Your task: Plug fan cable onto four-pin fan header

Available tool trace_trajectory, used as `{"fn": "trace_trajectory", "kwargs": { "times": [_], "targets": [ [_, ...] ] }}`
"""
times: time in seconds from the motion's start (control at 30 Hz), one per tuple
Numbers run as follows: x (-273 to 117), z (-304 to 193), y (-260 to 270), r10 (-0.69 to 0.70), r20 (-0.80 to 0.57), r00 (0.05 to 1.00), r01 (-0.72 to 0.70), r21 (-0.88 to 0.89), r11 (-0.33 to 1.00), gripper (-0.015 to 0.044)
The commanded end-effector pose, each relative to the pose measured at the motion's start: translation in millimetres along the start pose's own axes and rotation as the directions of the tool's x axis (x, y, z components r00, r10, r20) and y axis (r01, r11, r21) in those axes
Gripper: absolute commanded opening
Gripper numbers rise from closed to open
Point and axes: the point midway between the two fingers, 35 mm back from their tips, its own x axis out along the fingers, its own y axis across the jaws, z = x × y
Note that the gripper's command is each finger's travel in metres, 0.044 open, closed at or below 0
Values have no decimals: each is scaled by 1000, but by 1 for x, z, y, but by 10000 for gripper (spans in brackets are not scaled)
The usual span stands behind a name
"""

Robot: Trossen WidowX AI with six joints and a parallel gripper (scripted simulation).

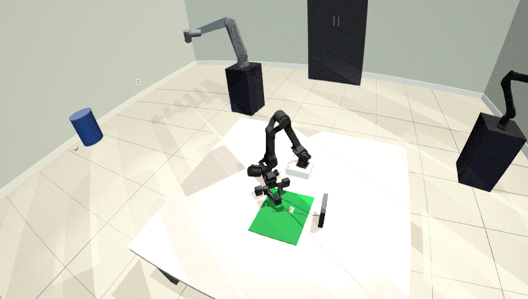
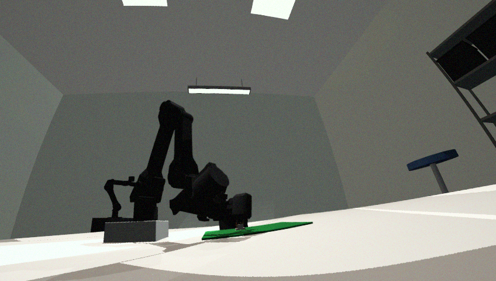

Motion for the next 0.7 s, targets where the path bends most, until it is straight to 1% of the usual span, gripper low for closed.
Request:
{"fn": "trace_trajectory", "kwargs": {
  "times": [0.0, 0.67],
  "targets": [
    [1, -4, 1, 0, -1, 1000, 0, 7, 1000, 0],
    [4, -19, 1, 0, -1, 1000, 0, 8, 1000, 0]
  ]
}}
